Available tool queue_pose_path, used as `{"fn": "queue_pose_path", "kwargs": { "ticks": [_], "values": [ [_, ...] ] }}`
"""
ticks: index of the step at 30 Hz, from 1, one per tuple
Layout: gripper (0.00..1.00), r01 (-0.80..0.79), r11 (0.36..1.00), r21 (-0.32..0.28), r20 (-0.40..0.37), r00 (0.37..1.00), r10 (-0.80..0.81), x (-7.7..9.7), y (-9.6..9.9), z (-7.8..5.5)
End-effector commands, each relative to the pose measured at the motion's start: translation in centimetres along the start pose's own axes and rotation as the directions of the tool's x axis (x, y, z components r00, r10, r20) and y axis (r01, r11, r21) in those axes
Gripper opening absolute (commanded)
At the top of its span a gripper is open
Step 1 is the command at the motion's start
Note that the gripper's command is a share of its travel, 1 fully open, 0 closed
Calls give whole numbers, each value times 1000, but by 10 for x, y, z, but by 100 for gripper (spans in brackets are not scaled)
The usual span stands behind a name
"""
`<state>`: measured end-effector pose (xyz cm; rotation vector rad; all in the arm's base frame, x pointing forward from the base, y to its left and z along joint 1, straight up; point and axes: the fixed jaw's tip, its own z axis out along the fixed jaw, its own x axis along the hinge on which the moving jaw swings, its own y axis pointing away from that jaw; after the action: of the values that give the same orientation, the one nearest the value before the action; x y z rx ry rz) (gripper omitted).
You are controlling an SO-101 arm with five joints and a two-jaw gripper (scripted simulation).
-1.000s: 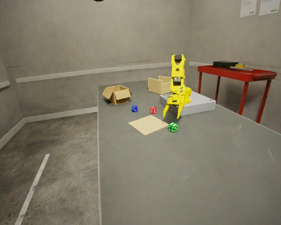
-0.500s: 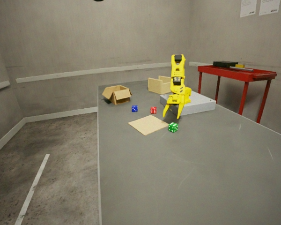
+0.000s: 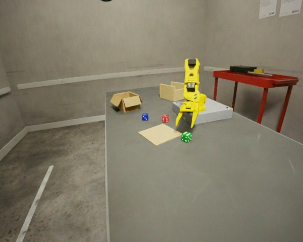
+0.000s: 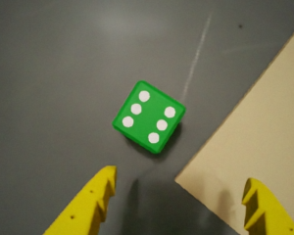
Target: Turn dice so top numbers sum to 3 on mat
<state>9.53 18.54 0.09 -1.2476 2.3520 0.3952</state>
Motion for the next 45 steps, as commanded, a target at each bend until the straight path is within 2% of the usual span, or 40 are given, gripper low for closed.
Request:
{"fn": "queue_pose_path", "kwargs": {
  "ticks": [1, 31, 36, 42, 44, 45],
  "values": [
    [35, -6, 1000, -1, 10, 1000, 6, -3, 0, 1],
    [35, -6, 1000, -2, 20, 1000, 6, -5, 0, 0],
    [35, -5, 1000, -8, 91, 996, 6, -19, 1, -8],
    [35, -3, 1000, -23, 256, 967, 9, -48, 4, -29],
    [35, -3, 1000, -23, 256, 967, 9, -48, 4, -29],
    [35, -2, 1000, -25, 286, 958, 9, -53, 4, -33]
  ]
}}
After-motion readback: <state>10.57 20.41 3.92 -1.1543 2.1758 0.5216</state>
